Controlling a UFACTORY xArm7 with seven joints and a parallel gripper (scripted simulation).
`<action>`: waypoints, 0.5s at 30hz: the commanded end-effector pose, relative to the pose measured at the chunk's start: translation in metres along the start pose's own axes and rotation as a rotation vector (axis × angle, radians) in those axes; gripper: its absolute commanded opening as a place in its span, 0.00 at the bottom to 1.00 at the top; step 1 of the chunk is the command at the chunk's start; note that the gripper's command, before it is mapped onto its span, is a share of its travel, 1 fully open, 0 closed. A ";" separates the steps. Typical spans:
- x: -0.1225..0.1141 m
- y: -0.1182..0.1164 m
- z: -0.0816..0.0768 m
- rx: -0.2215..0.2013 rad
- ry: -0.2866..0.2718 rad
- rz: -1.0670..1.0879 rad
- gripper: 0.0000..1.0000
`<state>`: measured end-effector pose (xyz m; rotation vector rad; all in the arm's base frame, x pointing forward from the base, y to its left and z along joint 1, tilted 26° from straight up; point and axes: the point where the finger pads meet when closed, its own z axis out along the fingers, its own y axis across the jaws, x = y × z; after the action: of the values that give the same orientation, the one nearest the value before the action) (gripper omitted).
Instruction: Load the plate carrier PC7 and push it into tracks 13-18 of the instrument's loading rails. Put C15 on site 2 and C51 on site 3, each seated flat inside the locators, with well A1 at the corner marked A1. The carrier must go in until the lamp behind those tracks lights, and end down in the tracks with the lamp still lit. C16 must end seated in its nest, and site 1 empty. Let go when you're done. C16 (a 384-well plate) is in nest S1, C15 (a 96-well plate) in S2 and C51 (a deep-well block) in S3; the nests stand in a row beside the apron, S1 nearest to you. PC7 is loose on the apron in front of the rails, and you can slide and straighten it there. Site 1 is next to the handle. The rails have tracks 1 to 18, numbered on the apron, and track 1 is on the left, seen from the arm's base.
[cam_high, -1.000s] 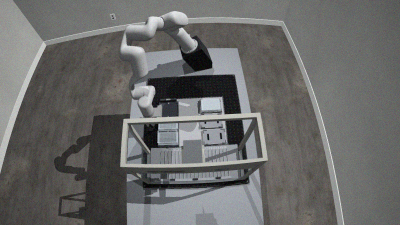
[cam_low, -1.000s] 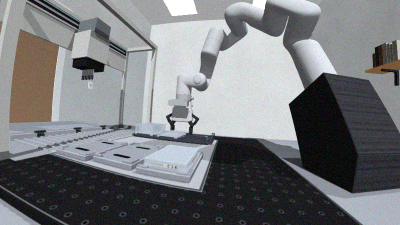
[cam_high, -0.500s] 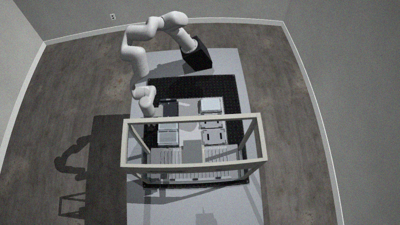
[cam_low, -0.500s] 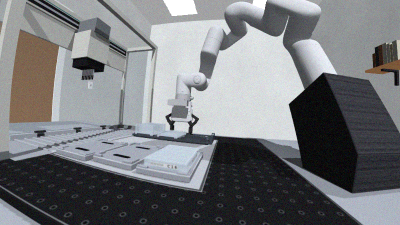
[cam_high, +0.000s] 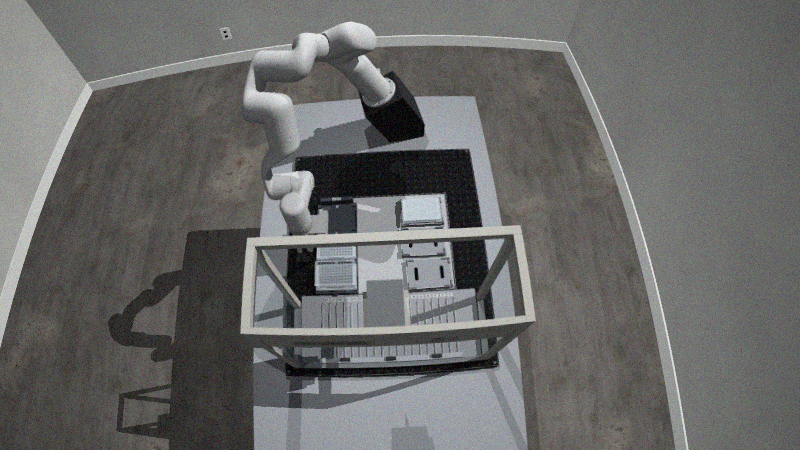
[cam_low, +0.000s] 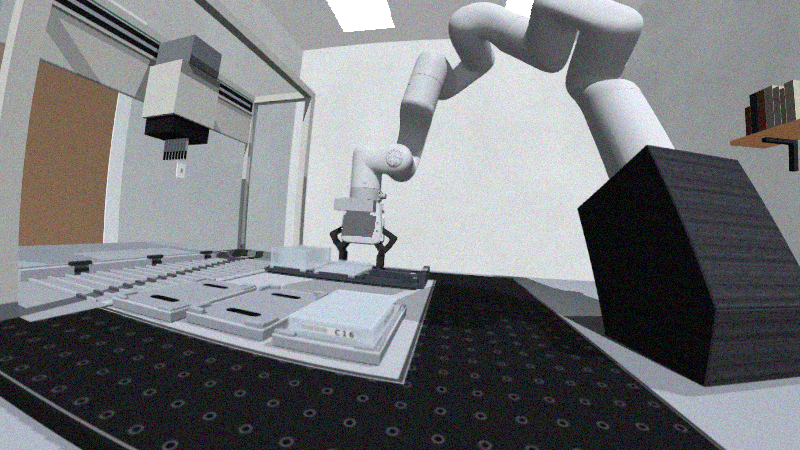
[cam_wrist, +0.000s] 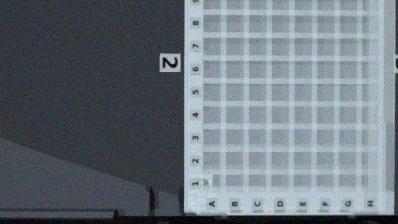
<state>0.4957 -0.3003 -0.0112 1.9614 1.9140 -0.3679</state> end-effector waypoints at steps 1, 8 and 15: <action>0.002 0.002 -0.002 -0.005 0.000 0.000 1.00; 0.004 0.002 -0.002 -0.005 0.000 0.000 1.00; 0.008 0.002 -0.002 -0.005 0.000 0.000 1.00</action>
<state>0.4959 -0.2951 -0.0137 1.9618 1.9126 -0.3683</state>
